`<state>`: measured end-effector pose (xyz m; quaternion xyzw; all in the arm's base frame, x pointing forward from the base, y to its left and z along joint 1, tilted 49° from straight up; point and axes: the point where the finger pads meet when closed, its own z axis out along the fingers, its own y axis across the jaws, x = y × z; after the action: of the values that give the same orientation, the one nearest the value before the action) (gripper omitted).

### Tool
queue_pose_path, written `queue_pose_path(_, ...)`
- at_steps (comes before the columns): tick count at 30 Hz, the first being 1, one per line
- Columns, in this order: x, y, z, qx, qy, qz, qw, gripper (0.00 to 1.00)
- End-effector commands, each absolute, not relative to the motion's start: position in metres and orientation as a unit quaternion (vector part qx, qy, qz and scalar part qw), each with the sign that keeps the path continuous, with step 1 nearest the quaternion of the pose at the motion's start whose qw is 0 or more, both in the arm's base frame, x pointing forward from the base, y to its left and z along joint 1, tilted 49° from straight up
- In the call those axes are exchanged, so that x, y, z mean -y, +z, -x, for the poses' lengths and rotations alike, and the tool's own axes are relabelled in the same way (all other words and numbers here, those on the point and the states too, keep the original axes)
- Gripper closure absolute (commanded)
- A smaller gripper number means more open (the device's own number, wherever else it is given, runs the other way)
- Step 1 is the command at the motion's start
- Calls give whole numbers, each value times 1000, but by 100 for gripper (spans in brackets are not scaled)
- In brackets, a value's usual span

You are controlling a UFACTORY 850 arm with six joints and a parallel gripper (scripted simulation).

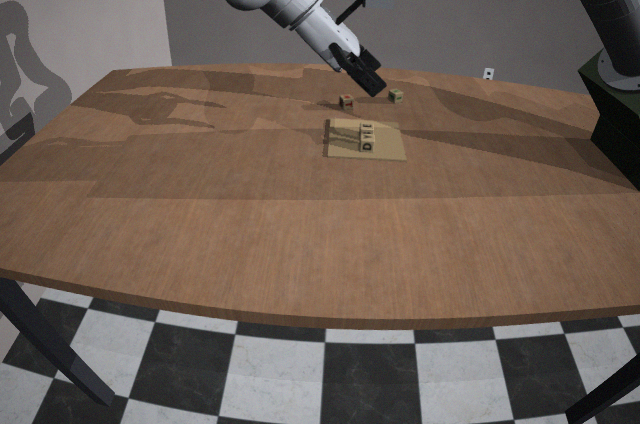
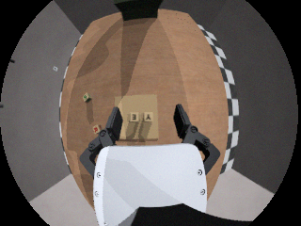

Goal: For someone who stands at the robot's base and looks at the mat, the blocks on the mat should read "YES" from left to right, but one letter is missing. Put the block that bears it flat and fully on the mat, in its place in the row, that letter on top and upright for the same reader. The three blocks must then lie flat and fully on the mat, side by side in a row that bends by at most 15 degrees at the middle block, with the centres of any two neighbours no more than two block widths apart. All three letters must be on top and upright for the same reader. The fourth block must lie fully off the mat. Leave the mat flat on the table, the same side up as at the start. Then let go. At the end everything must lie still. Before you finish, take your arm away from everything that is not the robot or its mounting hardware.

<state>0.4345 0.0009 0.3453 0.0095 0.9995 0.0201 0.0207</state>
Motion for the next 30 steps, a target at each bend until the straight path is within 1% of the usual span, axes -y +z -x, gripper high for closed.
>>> queue_pose_path(1, -1, 346, -435, -1000, 20, -10, 21, 0)
queue_pose_path(15, 8, 345, -434, -1000, 20, -10, 21, 0)
queue_pose_path(20, 39, 343, -431, -1000, 20, -9, 21, 0)
queue_pose_path(30, 39, 343, -431, -1000, 20, -9, 21, 0)
